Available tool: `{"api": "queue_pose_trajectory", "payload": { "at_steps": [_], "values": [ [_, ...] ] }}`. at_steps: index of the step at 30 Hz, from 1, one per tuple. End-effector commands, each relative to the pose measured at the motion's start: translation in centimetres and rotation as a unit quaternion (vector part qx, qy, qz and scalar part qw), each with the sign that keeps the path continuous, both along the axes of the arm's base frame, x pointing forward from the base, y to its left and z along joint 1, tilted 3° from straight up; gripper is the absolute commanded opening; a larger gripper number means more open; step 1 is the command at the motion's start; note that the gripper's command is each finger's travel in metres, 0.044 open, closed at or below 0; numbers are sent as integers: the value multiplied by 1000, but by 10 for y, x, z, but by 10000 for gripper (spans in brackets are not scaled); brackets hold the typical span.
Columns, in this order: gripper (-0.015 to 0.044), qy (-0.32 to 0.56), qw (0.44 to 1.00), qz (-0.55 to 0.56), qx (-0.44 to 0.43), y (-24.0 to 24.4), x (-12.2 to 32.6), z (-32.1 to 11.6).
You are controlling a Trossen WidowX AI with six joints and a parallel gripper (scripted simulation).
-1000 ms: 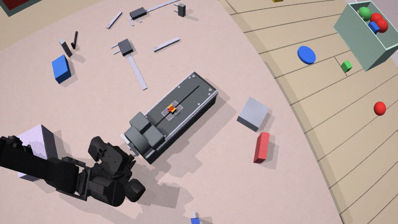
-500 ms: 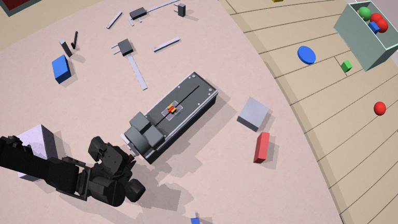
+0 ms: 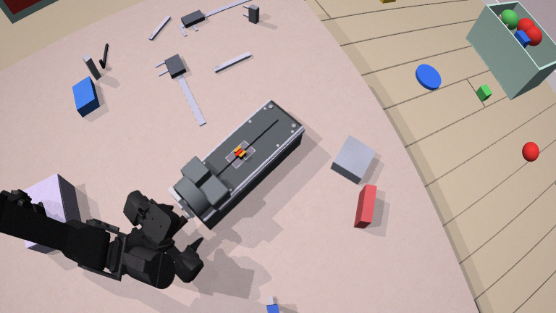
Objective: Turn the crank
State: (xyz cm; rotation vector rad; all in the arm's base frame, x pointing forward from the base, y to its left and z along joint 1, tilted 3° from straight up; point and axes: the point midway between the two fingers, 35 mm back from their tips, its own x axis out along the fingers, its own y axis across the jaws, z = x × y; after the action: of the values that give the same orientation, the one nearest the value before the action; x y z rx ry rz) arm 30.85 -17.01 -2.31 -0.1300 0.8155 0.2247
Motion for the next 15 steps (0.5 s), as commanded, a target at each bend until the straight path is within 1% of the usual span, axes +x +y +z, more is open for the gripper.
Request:
{"api": "queue_pose_trajectory", "payload": {
  "at_steps": [1,11,15],
  "values": [
    [440,0,1000,0,1,0,0,3],
    [440,0,1000,0,0,2,2,44],
    [440,0,1000,0,0,2,2,52]
  ]
}}
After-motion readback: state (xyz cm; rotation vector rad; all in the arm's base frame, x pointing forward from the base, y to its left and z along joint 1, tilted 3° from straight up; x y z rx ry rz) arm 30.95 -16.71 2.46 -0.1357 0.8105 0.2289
